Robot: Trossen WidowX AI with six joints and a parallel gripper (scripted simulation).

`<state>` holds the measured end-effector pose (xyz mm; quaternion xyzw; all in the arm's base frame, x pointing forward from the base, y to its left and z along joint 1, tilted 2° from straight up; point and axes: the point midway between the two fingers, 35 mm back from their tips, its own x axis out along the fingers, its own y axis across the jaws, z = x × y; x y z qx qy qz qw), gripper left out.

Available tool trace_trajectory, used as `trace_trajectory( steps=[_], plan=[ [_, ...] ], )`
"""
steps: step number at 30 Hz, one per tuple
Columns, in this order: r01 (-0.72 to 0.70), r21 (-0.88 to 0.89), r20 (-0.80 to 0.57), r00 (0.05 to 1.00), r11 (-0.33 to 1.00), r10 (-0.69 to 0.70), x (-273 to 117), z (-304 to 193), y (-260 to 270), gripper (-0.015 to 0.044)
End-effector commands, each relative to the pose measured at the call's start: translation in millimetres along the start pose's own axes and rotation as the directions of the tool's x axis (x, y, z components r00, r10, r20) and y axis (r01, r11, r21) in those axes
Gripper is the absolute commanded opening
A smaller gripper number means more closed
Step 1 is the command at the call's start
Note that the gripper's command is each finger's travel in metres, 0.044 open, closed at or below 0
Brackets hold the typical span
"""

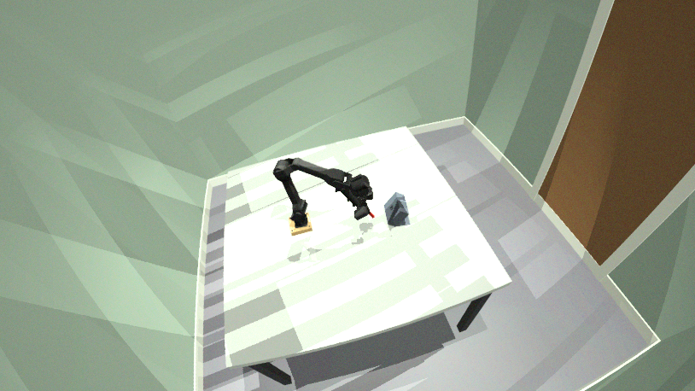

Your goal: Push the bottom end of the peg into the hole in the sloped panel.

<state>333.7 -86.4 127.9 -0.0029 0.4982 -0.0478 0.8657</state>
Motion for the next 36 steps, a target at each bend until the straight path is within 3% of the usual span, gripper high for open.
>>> trace_trajectory(
  steps=[1, 36],
  plan=[
    [-0.005, 0.005, 0.018, 1.0, 1.0, 0.005, 0.3, -1.0, 2.9, 0.0],
    [-0.021, 0.02, 0.217, 0.976, 1.0, 0.017, -4.4, 6.0, 22.2, 0.0]
  ],
)
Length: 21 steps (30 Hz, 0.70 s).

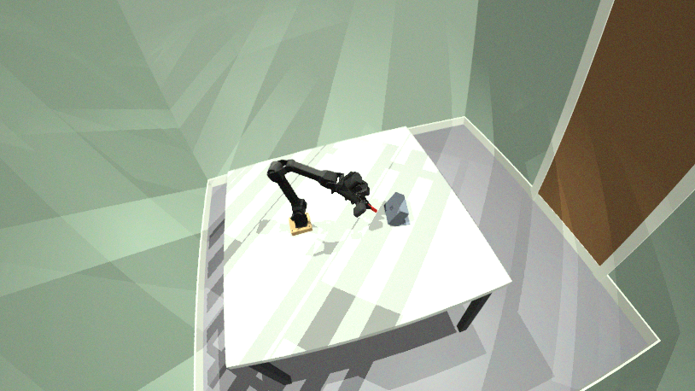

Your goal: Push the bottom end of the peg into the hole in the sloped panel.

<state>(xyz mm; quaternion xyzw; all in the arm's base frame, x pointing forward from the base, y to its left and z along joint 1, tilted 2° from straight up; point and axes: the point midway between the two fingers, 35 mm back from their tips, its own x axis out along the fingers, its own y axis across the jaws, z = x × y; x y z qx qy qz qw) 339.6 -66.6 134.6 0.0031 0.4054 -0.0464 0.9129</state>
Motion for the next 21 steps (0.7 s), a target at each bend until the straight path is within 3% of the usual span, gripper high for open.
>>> trace_trajectory(
  steps=[1, 21],
  plan=[
    [-0.007, 0.005, 0.017, 1.0, 1.0, 0.007, -0.4, -1.4, 2.9, 0.0],
    [-0.022, 0.013, 0.111, 0.994, 1.0, 0.021, 0.6, 3.2, 12.2, 0.0]
  ],
)
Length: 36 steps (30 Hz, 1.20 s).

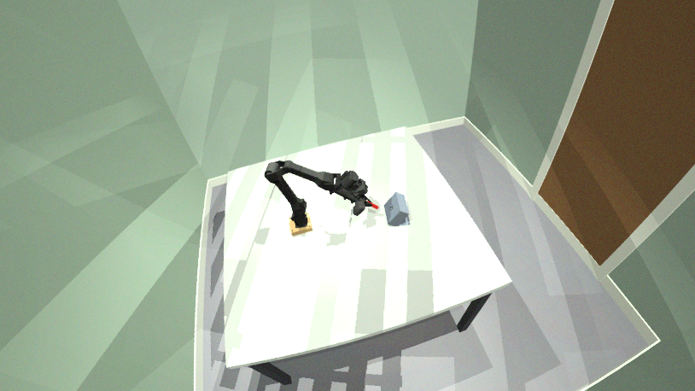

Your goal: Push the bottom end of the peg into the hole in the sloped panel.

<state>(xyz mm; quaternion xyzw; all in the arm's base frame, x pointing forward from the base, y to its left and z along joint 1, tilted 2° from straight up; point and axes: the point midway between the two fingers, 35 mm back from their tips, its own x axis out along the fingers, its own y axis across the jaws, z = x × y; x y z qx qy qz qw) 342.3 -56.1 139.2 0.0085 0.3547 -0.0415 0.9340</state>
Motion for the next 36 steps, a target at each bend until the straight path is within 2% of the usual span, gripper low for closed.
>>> trace_trajectory(
  steps=[1, 36],
  plan=[
    [-0.006, 0.005, 0.005, 1.0, 1.0, 0.006, 4.2, -1.2, 2.0, 0.0],
    [-0.032, 0.017, 0.124, 0.992, 0.999, 0.03, 41.1, 9.6, 15.6, 0.0]
  ],
)
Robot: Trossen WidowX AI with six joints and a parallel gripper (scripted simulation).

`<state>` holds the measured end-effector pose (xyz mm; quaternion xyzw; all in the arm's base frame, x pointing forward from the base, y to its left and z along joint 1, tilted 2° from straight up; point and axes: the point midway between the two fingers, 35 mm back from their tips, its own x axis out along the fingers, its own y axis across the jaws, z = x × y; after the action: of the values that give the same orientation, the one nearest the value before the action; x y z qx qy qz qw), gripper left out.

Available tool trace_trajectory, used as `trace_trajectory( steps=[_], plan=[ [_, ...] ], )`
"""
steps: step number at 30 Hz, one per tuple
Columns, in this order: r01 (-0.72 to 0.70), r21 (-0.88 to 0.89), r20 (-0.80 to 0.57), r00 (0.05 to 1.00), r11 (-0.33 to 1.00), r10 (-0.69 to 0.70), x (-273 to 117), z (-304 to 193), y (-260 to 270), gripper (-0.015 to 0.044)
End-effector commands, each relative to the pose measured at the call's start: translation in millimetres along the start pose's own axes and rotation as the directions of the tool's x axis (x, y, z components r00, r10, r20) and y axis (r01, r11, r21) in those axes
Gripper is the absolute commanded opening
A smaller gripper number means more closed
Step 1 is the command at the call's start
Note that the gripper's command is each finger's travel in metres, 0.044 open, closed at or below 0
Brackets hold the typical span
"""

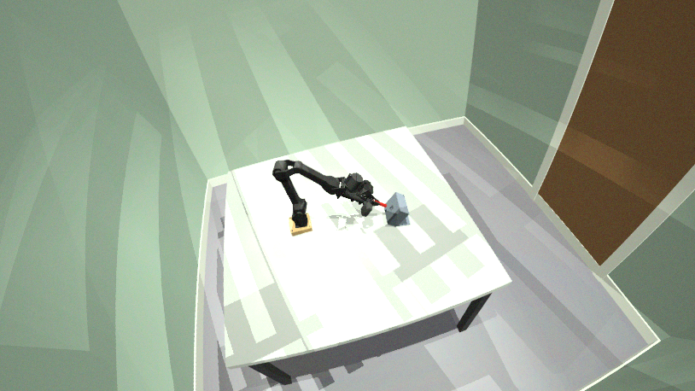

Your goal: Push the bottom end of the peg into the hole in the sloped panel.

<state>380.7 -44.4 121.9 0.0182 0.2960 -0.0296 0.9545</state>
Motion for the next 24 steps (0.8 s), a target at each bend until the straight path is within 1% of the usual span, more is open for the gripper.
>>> trace_trajectory(
  steps=[1, 12, 24],
  plan=[
    [0.0, 0.005, 0.004, 1.0, 1.0, 0.0, 2.3, -2.6, 0.6, 0.0],
    [-0.004, 0.007, 0.02, 1.0, 1.0, 0.004, 8.9, -3.5, 2.3, 0.0],
    [-0.004, 0.007, 0.022, 1.0, 1.0, 0.004, 25.6, -4.1, 2.5, 0.0]
  ],
)
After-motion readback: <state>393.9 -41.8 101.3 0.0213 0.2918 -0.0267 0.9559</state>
